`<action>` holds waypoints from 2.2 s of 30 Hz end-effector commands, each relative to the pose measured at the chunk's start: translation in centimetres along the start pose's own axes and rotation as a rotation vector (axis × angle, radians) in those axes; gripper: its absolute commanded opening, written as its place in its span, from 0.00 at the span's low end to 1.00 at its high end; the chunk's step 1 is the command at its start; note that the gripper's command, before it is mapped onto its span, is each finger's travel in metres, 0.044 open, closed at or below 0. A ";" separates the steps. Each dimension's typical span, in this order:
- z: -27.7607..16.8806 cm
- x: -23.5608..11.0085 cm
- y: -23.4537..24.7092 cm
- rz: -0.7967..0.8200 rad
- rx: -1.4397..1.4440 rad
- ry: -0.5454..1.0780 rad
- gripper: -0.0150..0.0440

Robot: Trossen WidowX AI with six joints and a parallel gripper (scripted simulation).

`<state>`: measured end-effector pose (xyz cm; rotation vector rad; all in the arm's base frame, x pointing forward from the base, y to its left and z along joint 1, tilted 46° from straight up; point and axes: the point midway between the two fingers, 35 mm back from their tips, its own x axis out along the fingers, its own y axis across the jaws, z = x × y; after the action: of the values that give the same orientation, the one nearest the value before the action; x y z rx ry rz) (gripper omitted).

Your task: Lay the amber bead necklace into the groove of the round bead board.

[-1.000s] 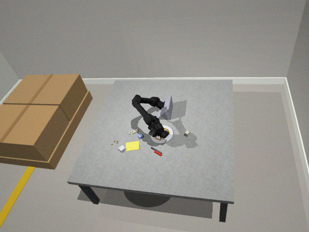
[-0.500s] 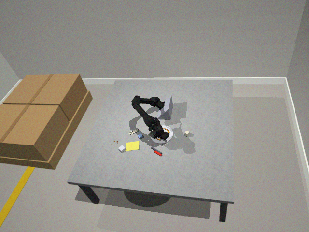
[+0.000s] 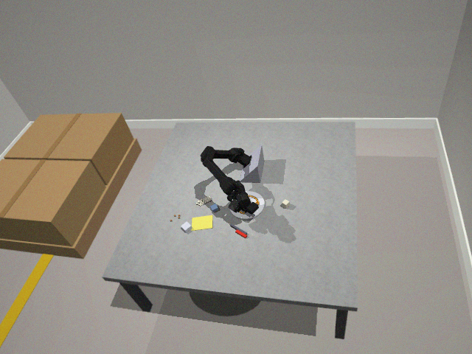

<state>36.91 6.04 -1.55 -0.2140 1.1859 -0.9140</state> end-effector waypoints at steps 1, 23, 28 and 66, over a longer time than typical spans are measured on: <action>0.0 0.0 0.0 0.001 0.000 0.000 0.25; 0.0 0.0 0.0 0.001 0.000 0.000 0.25; 0.0 0.0 0.0 0.001 0.000 0.000 0.25; 0.5 -0.1 1.1 0.000 -0.001 -0.002 0.65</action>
<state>37.90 6.68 -1.95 -0.2153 1.1848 -0.9131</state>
